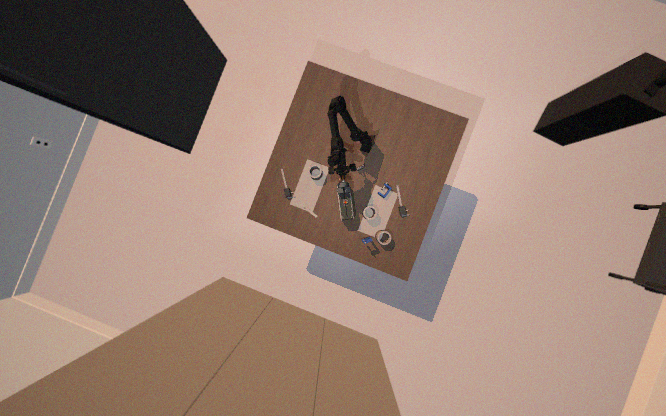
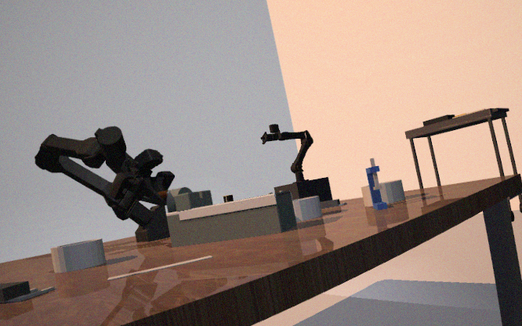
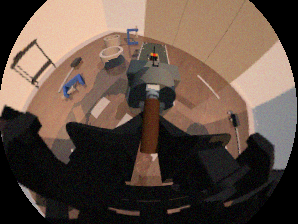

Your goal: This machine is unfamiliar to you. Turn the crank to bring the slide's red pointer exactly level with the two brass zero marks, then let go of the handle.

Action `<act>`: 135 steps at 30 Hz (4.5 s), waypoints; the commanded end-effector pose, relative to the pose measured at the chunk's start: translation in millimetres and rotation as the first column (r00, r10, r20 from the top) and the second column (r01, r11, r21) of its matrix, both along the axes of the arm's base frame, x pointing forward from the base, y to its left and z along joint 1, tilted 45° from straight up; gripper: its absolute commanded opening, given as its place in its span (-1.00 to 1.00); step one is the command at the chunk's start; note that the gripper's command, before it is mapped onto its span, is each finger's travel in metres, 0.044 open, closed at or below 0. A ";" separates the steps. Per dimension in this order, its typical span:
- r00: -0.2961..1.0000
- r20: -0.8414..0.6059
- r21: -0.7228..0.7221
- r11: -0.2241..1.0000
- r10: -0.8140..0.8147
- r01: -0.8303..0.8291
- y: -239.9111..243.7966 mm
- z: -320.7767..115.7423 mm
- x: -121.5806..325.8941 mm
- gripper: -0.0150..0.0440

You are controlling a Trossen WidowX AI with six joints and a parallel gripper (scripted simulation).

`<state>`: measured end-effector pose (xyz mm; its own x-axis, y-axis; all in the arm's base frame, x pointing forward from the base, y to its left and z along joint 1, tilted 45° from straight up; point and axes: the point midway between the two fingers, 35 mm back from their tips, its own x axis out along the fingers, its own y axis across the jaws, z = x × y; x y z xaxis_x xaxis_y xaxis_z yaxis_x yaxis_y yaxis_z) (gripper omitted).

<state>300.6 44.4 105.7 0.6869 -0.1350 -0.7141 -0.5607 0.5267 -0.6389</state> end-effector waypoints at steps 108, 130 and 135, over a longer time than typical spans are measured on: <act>1.000 0.006 0.001 1.000 0.005 -0.005 -37.2 0.6 23.4 -0.49; 1.000 0.005 0.002 1.000 0.005 -0.005 -32.4 5.2 22.9 1.00; 1.000 0.003 0.004 1.000 0.005 -0.005 -16.2 21.0 19.9 1.00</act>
